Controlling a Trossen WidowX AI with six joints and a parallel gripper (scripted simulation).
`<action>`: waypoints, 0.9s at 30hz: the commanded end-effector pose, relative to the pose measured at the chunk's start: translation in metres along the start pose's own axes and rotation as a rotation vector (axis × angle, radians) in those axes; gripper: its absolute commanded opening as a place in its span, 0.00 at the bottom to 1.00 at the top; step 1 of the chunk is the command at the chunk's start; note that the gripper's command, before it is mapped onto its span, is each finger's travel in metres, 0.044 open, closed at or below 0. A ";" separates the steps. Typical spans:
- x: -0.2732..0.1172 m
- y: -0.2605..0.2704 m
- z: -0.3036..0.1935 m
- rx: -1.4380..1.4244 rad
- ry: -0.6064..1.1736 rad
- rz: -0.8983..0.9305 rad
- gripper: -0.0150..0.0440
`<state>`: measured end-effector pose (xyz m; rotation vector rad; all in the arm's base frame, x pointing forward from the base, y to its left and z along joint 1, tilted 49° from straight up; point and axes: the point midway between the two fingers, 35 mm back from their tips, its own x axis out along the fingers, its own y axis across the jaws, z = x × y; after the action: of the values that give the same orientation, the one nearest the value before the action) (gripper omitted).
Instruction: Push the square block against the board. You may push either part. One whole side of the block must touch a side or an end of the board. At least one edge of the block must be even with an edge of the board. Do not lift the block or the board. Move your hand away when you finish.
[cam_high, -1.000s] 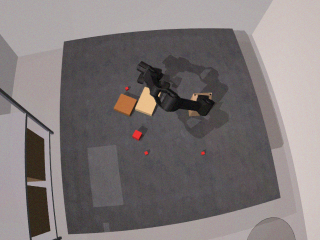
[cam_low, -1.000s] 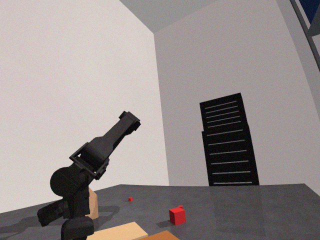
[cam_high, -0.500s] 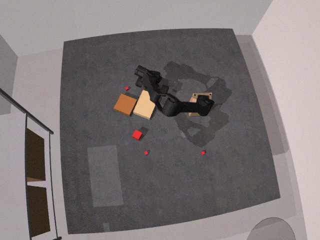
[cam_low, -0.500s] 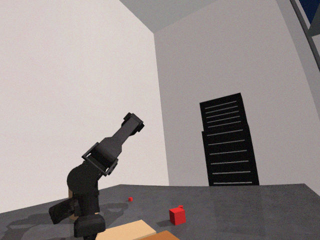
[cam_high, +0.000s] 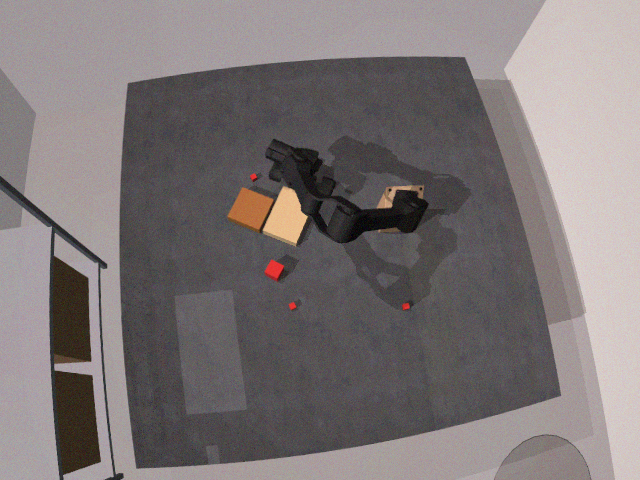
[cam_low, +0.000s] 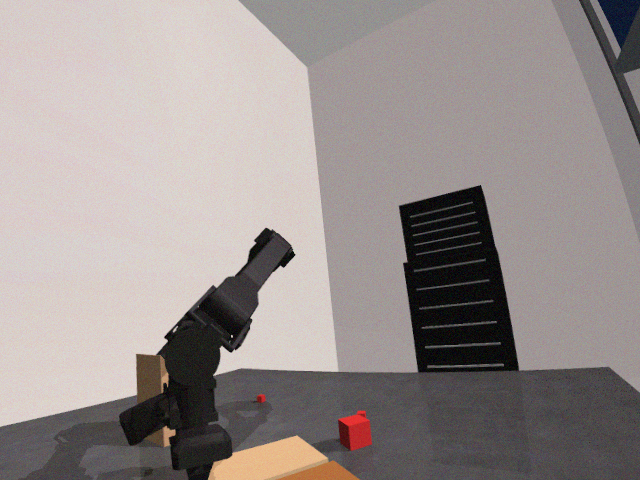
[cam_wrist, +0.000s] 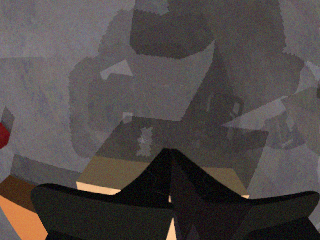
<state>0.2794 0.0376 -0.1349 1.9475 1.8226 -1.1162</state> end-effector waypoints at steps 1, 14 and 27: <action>0.004 -0.004 -0.011 -0.003 0.009 -0.011 0.25; 0.003 -0.002 0.003 -0.003 0.008 -0.010 0.25; 0.003 0.000 0.024 -0.003 0.007 -0.010 0.25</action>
<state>0.2737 0.0287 -0.1471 1.9522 1.8339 -1.1056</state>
